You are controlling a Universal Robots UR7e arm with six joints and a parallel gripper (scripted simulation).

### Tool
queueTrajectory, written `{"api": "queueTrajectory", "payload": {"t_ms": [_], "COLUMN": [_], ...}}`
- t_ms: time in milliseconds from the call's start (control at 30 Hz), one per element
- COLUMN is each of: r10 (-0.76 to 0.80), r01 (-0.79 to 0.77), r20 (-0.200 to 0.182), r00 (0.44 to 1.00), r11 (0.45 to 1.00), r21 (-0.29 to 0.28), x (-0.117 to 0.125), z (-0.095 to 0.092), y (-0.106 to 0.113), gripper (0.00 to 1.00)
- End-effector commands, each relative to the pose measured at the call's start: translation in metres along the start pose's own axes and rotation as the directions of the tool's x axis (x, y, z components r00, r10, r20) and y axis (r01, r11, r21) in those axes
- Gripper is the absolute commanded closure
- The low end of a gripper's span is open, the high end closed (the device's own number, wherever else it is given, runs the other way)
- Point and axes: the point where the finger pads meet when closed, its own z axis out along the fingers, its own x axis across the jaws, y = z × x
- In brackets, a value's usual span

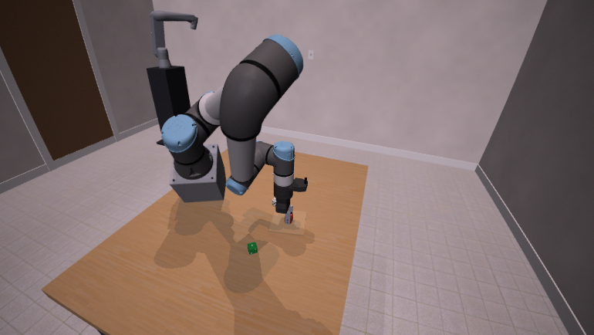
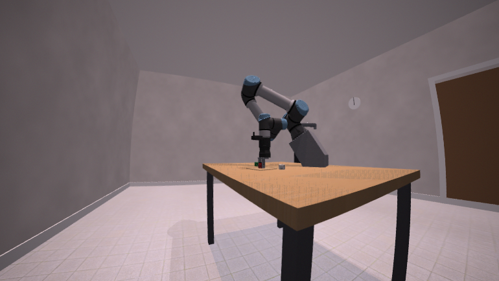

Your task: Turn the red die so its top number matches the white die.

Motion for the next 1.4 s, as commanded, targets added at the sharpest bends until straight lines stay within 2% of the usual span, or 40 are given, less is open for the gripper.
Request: {"api": "queueTrajectory", "payload": {"t_ms": [0, 367, 400, 467, 500, 567, 600, 667, 700, 833, 867, 1367], "r10": [0.0, 0.0, 0.0, 0.0, 0.0, 0.0, 0.0, 0.0, 0.0, 0.0, 0.0, 0.0], "r01": [0.0, 0.0, 0.0, 0.0, 0.0, 0.0, 0.0, 0.0, 0.0, 0.0, 0.0, 0.0], "r20": [0.0, 0.0, 0.0, 0.0, 0.0, 0.0, 0.0, 0.0, 0.0, 0.0, 0.0, 0.0], "r00": [1.0, 1.0, 1.0, 1.0, 1.0, 1.0, 1.0, 1.0, 1.0, 1.0, 1.0, 1.0], "r11": [1.0, 1.0, 1.0, 1.0, 1.0, 1.0, 1.0, 1.0, 1.0, 1.0, 1.0, 1.0], "r21": [0.001, 0.001, 0.001, 0.001, 0.001, 0.001, 0.001, 0.001, 0.001, 0.001, 0.001, 0.001], "x": [0.0, 0.0, 0.0, 0.0, 0.0, 0.0, 0.0, 0.0, 0.0, 0.0, 0.0, 0.0], "z": [-0.0004, -0.0004, -0.0004, -0.0004, -0.0004, -0.0004, -0.0004, -0.0004, -0.0004, -0.0004, -0.0004, -0.0015], "y": [-0.0003, -0.0003, -0.0003, -0.0003, -0.0003, -0.0003, -0.0003, -0.0003, -0.0003, -0.0003, -0.0003, -0.0003], "gripper": [0.43, 0.43, 0.37, 0.37, 0.31, 0.31, 0.25, 0.25, 0.19, 0.19, 0.13, 0.13]}}
